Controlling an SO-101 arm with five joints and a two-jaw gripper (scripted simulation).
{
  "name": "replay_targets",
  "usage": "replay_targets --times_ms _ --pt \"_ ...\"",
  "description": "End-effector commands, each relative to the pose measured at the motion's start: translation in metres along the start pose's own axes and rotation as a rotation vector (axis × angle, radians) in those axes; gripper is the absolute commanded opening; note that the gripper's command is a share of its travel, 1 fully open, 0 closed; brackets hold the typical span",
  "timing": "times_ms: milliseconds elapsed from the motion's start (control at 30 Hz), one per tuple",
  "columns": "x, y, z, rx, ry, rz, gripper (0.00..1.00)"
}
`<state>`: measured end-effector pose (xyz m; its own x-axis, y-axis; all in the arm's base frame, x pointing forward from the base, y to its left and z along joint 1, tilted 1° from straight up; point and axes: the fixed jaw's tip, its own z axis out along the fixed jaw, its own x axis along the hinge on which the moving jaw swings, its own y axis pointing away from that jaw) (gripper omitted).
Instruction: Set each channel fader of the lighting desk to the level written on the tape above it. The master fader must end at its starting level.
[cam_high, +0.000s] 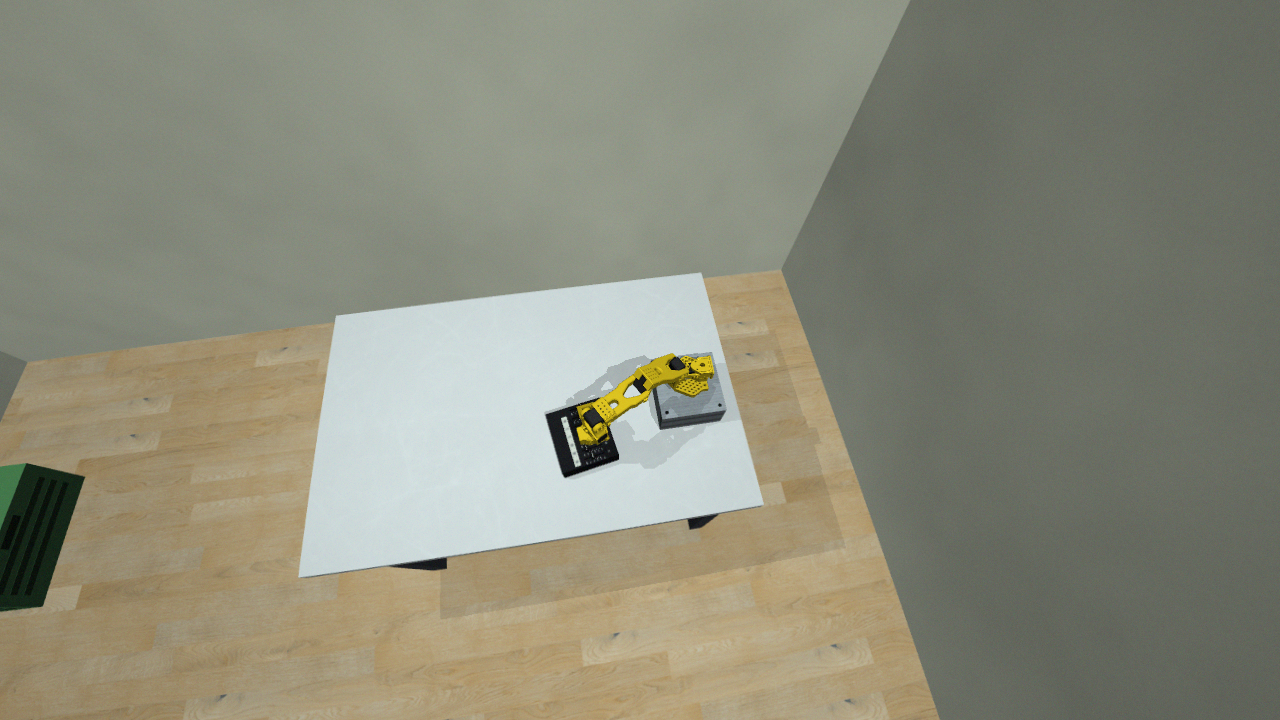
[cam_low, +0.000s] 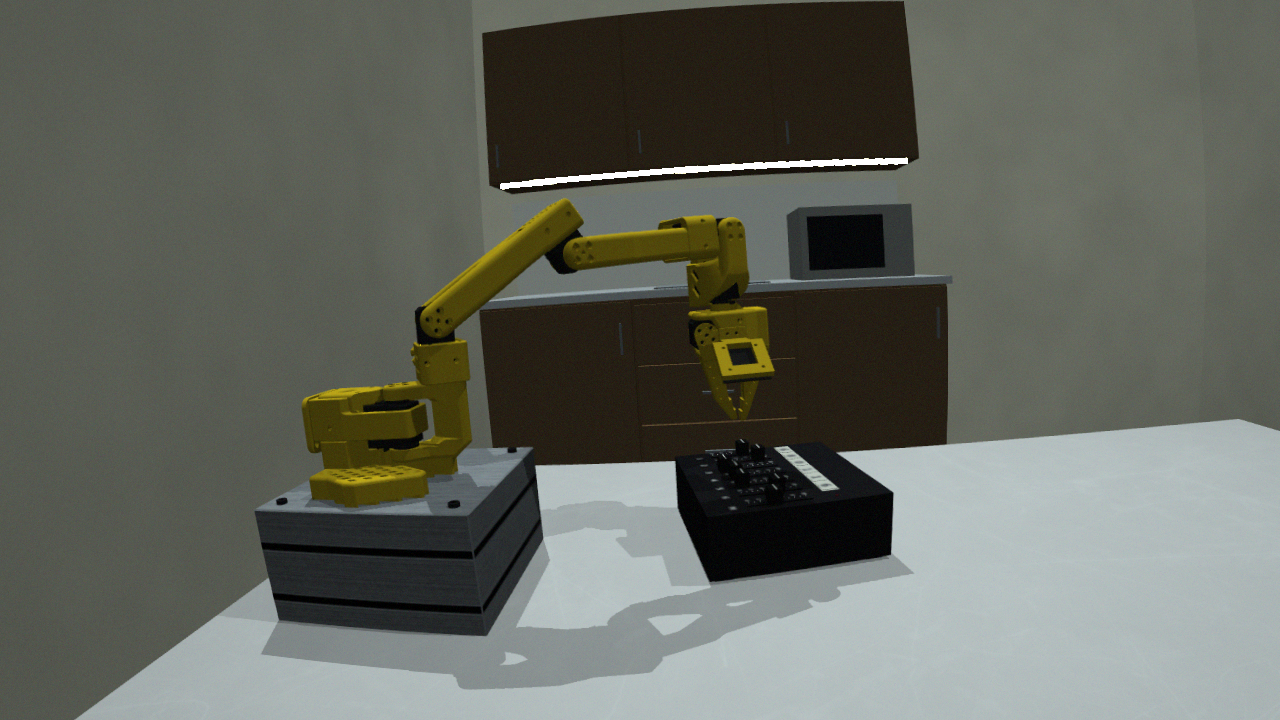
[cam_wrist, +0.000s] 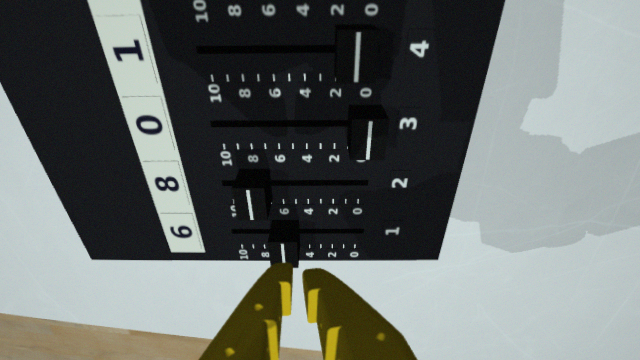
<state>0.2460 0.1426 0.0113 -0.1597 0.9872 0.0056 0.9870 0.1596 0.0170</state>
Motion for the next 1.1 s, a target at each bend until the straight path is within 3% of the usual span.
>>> replay_targets --times_ms 0,800,1067 --pt "0.003 0.002 -0.01 -0.03 0.013 -0.012 0.0" --pt "0.0 -0.004 -0.014 -0.021 0.01 -0.011 0.0" --pt "-0.006 -0.019 -0.016 -0.007 0.004 -0.01 0.0"
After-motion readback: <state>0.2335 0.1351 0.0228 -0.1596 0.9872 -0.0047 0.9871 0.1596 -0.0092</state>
